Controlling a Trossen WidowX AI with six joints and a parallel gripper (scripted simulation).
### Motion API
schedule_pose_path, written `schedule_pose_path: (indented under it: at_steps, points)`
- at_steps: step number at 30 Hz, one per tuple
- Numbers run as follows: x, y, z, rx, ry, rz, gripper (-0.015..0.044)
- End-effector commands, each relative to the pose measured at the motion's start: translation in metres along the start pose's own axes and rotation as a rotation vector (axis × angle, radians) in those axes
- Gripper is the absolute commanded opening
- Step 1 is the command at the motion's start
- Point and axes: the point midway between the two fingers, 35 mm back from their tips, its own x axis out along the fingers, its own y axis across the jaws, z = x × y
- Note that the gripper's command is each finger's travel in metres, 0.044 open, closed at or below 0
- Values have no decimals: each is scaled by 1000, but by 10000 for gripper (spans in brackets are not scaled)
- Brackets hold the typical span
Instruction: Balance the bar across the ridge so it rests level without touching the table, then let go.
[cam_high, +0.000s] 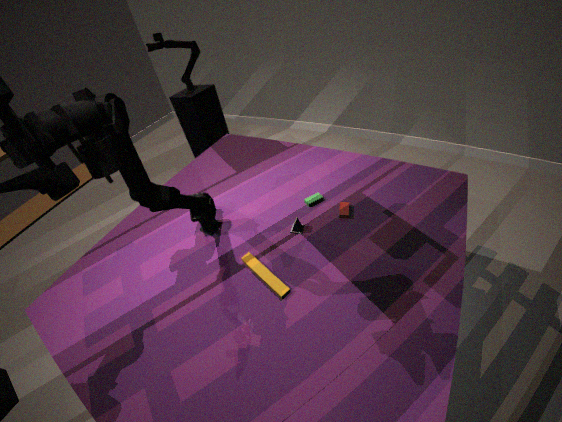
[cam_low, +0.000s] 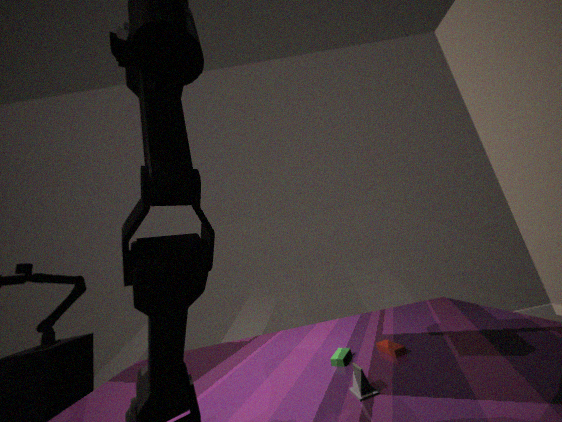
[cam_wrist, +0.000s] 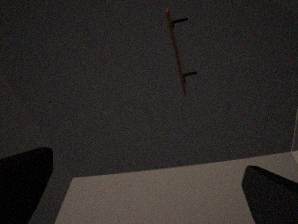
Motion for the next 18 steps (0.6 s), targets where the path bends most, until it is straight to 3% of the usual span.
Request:
schedule_pose_path:
  at_steps: [1,4,18]
  points:
    - [0,1,0,1,2,4,374]
    - [-6,16,3,8,23,58,315]
    - [-78,138,33,107,34,485,315]
